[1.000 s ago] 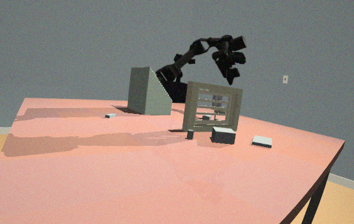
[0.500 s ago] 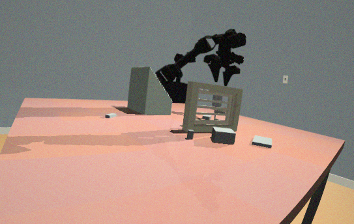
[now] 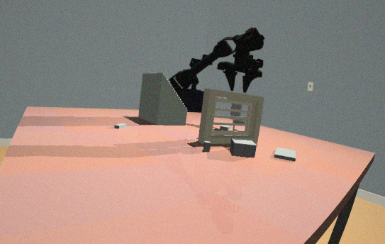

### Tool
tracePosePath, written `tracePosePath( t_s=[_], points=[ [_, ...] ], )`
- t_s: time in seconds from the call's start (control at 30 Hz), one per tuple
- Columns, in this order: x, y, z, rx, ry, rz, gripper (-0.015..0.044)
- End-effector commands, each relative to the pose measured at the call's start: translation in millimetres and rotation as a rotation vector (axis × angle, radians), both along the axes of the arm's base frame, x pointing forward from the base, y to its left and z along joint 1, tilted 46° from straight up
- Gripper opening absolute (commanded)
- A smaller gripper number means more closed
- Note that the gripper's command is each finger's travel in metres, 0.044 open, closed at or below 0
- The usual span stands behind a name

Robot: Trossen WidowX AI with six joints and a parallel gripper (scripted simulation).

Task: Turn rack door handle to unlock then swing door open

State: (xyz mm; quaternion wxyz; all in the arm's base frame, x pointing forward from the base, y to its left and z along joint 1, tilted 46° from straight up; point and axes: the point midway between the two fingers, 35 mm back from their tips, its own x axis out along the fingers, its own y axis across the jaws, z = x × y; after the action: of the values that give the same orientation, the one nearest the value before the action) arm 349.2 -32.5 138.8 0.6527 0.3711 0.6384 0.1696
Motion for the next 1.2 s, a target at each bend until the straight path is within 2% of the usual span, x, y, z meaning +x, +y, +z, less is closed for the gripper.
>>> tracePosePath(
  t_s=[0.0,1.17],
  points=[
    [1,4,-4,0.007,0.004,0.001,0.0297],
    [8,45,-44,0.009,0.003,0.001,0.0297]
  ],
)
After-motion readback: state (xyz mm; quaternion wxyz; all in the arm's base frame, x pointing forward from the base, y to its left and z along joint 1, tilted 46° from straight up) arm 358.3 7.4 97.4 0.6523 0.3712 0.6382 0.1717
